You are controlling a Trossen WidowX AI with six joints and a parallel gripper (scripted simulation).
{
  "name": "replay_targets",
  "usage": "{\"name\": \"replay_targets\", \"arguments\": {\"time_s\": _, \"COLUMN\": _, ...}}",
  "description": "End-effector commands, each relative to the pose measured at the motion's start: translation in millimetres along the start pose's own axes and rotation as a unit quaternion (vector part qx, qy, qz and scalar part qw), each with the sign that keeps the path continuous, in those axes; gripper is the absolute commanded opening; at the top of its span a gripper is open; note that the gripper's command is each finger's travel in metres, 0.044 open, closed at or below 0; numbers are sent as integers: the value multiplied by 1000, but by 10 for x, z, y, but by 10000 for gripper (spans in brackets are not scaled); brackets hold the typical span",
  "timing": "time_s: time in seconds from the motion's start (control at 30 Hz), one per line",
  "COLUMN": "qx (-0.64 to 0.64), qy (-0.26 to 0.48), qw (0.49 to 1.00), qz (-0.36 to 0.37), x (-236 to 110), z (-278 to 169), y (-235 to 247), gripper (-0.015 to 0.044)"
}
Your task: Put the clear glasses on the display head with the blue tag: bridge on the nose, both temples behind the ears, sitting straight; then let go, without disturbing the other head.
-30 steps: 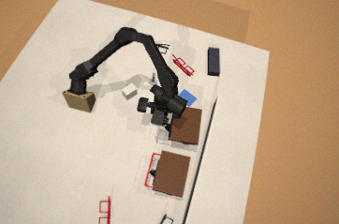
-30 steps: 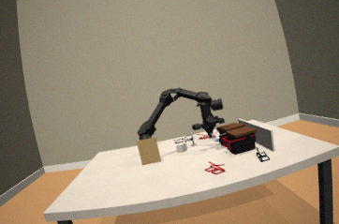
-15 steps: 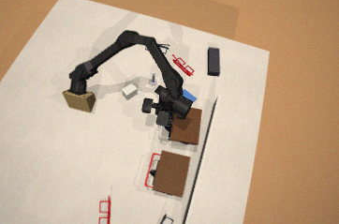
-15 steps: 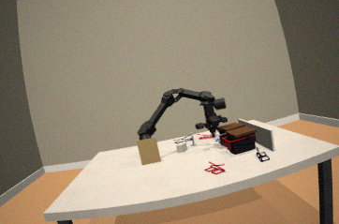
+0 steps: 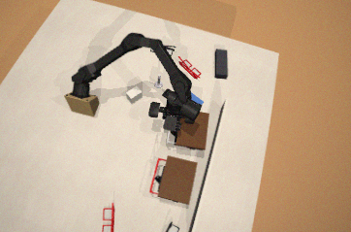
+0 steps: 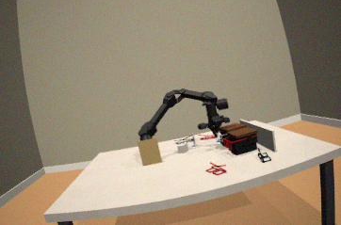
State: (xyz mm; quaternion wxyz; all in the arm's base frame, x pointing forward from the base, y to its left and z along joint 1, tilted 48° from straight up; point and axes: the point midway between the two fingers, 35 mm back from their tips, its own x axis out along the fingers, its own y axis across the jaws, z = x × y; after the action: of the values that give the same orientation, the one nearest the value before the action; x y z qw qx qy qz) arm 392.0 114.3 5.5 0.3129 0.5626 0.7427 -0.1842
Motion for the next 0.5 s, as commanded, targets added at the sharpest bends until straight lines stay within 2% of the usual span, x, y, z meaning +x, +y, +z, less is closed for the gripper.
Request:
{"name": "replay_targets", "arguments": {"time_s": 0.0, "qx": 2, "qy": 1, "qw": 1000, "qz": 2, "x": -11, "z": -8, "y": 23, "gripper": 0}}
{"name": "replay_targets", "arguments": {"time_s": 0.47, "qx": 2, "qy": 1, "qw": 1000, "qz": 2, "x": 22, "z": -9, "y": 17, "gripper": 0}}
